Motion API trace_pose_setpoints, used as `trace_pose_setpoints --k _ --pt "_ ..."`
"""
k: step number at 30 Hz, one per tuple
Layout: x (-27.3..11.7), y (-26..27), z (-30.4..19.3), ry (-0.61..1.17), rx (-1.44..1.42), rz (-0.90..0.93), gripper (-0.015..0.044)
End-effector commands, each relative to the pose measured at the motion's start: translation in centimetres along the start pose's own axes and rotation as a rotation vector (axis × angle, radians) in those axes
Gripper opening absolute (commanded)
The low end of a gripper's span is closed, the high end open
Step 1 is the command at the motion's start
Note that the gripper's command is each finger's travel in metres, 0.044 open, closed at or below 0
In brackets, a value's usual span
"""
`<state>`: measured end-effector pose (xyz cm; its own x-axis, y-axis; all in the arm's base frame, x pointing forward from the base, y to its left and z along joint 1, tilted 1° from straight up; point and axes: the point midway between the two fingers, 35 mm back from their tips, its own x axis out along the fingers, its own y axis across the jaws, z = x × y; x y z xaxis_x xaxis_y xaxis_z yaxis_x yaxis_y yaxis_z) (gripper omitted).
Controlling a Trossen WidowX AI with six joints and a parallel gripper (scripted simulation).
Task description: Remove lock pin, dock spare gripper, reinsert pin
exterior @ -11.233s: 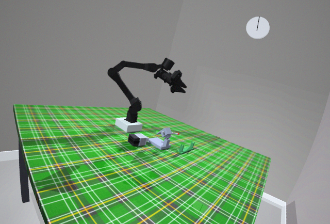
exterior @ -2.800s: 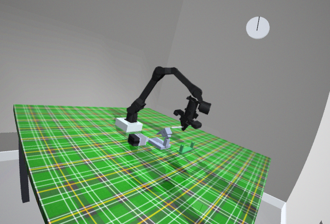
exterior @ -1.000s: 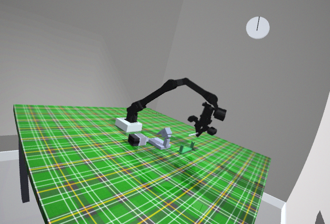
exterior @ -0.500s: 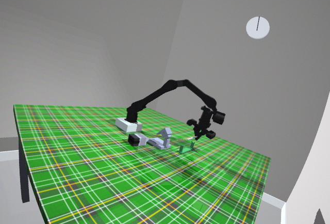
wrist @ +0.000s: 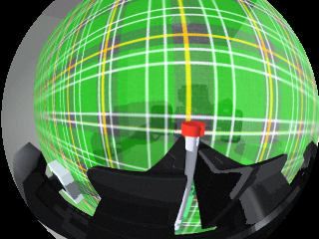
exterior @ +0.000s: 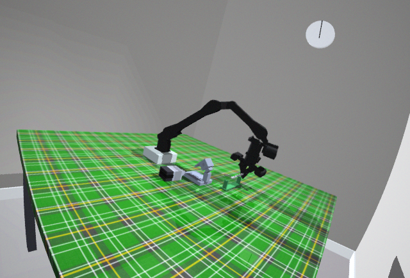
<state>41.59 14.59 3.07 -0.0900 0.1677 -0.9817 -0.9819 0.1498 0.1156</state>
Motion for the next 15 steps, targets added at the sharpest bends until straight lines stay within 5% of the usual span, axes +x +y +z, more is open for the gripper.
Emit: trace_pose_setpoints --k 1,7,15 --pt "0.23 0.03 -0.09 0.000 -0.004 0.000 0.0000" --pt "0.23 0.03 -0.09 0.000 -0.004 0.000 0.0000" --pt "0.24 0.03 -0.07 0.000 0.000 0.001 0.0200"
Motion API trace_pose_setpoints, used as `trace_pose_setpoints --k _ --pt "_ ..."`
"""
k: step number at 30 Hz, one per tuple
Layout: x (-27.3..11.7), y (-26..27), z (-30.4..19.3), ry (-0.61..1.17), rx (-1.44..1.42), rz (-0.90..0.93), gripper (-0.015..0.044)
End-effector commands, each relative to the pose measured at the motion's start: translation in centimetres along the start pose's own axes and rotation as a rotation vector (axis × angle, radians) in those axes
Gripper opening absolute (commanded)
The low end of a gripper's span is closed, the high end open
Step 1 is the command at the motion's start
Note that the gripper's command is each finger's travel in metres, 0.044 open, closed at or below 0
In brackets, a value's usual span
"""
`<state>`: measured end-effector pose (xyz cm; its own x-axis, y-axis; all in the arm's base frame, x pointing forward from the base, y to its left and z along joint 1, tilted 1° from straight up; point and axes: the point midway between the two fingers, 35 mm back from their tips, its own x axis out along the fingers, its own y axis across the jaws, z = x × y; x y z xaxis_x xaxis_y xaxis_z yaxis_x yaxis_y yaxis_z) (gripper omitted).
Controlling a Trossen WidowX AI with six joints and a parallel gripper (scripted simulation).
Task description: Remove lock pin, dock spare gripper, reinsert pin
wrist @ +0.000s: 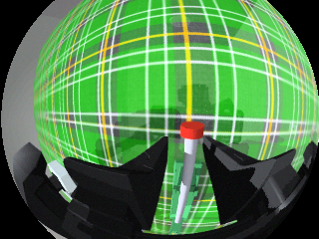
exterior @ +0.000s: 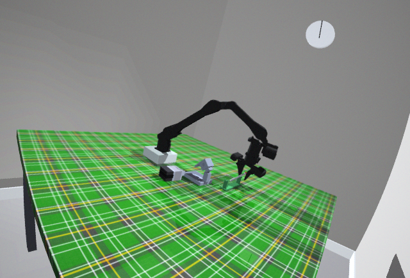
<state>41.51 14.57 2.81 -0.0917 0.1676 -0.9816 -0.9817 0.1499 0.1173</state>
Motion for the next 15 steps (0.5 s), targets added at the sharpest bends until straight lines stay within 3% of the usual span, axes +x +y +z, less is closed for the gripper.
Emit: trace_pose_setpoints --k 1,15 --pt "0.0 0.0 0.0 0.000 0.000 -0.001 0.0200" --pt "-2.4 1.1 0.0 0.015 0.007 0.033 0.0200"
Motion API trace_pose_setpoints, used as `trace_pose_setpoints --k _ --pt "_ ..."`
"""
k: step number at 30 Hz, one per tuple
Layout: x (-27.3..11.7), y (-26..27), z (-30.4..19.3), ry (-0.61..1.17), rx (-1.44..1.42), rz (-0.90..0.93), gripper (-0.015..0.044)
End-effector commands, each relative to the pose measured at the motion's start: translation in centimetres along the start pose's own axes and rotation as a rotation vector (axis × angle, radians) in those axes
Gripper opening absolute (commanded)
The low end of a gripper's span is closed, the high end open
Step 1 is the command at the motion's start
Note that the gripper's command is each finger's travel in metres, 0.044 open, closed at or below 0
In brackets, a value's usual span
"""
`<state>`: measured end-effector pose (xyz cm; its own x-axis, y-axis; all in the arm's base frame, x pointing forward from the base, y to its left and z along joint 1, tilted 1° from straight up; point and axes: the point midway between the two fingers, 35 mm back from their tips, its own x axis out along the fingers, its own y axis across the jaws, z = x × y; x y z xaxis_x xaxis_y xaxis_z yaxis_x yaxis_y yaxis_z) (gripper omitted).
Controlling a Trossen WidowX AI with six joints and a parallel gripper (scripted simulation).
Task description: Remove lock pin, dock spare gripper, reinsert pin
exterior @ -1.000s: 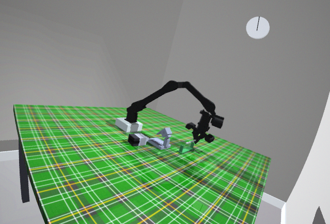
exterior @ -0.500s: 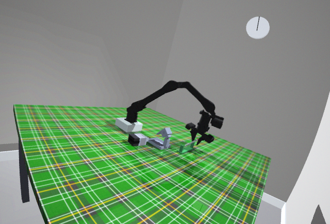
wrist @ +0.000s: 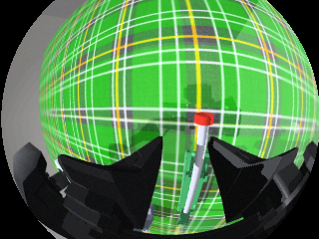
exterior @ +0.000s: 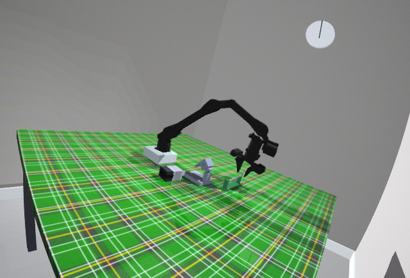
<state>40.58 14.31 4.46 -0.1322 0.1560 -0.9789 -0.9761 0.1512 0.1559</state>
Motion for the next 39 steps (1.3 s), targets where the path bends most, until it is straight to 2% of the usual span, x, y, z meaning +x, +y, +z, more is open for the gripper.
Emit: trace_pose_setpoints --k 1,20,25,27,31,33,39 --pt "-1.1 0.2 0.1 -0.001 0.000 -0.002 0.0200" --pt "-5.2 2.2 0.1 0.024 0.011 0.052 0.0200" --pt "-4.5 2.1 0.0 0.026 0.012 0.056 0.0331" --pt "-5.2 2.0 -0.5 0.017 0.000 0.029 0.0279" --pt "-9.6 1.6 -3.5 -0.014 -0.057 -0.135 0.0180" --pt "-11.1 1.7 -4.7 -0.016 -0.071 -0.193 0.0180" --pt "-11.3 1.7 -4.9 -0.016 -0.073 -0.200 0.0180"
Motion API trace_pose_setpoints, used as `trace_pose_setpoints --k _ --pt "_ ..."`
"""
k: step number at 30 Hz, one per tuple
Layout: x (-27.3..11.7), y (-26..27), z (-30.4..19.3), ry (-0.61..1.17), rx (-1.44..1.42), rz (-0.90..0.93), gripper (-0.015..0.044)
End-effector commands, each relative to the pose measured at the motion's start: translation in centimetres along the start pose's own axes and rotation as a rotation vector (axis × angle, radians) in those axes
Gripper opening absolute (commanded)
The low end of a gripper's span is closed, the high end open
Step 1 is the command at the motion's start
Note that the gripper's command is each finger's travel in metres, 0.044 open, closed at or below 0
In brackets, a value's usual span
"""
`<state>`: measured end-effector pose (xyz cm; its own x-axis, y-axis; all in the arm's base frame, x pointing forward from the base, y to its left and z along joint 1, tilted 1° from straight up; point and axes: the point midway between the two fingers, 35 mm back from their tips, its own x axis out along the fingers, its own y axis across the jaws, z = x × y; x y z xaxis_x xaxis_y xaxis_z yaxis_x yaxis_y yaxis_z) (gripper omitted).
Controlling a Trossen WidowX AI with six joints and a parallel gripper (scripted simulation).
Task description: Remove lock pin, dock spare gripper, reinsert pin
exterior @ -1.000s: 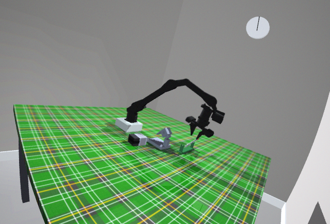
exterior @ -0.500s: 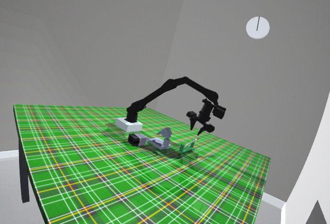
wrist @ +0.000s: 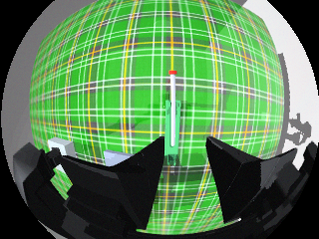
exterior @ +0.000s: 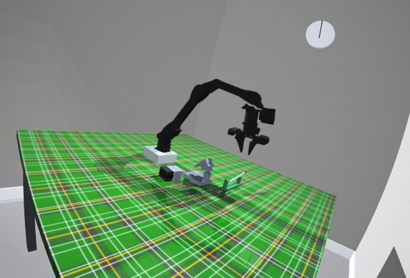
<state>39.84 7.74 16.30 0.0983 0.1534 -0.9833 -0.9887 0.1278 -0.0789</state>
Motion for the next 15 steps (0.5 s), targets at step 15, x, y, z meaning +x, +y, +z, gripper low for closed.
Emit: trace_pose_setpoints --k 15 --pt "8.2 0.5 -1.0 0.006 -0.014 0.031 0.0180"
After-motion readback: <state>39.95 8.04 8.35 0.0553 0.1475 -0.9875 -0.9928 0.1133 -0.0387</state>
